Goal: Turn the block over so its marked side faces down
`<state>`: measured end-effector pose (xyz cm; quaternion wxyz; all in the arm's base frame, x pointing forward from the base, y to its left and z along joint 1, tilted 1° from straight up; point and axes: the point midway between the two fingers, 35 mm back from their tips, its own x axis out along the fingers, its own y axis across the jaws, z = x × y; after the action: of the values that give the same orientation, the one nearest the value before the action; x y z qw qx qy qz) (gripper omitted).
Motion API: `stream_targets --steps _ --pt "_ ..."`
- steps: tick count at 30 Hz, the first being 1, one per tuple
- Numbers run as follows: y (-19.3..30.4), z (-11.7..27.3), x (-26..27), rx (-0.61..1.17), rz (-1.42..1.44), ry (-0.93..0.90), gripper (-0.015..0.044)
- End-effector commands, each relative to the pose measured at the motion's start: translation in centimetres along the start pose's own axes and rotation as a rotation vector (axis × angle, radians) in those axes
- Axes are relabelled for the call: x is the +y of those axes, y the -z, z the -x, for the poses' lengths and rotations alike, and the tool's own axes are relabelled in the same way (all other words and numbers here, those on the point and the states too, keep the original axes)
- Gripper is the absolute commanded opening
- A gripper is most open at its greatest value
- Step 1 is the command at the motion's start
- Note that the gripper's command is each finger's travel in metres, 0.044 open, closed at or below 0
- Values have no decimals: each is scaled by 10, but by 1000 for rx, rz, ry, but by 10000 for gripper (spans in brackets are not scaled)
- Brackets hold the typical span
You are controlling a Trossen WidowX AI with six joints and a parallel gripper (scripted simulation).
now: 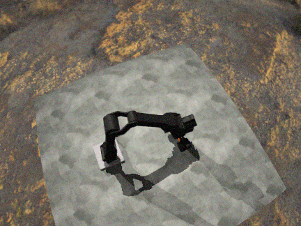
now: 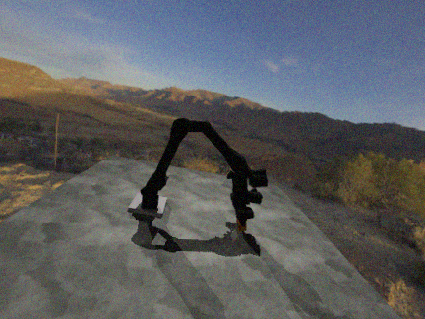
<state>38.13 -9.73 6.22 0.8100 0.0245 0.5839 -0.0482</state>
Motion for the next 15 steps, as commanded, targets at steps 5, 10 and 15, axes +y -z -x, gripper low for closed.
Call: stream_targets --steps 5,10,15 --pt "4 2 1 -129 8 -4 0" --pt "6 2 1 -200 10 -3 0" --pt "9 4 1 -249 13 -2 0"
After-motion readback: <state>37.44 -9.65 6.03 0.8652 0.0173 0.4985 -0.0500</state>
